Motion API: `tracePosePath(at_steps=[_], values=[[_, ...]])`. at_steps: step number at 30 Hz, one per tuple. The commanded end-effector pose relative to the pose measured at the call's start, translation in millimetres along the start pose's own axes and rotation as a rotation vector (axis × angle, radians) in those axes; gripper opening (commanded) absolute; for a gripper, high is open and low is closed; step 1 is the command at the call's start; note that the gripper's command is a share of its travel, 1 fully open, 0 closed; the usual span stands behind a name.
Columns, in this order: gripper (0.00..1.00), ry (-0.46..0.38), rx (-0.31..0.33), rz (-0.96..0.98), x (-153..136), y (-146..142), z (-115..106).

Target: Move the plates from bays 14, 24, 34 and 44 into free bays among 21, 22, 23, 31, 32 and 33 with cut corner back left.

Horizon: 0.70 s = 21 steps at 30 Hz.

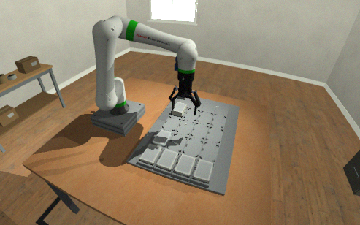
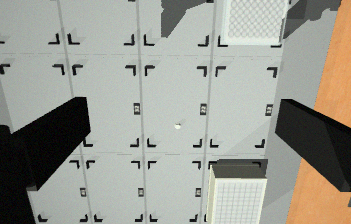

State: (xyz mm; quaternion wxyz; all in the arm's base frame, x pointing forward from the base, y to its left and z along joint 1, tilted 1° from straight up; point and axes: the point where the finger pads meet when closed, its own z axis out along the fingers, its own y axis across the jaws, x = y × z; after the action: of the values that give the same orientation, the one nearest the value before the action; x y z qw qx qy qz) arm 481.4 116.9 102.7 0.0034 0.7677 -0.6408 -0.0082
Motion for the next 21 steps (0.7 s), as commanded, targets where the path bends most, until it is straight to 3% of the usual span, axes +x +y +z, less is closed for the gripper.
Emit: tracePosePath(at_steps=[1, 21], values=[[1.00, 0.000, 0.002, 0.000, 0.1, -0.6, -0.9], [1.00, 0.000, 0.002, 0.000, -72.1, -0.6, -0.9]])
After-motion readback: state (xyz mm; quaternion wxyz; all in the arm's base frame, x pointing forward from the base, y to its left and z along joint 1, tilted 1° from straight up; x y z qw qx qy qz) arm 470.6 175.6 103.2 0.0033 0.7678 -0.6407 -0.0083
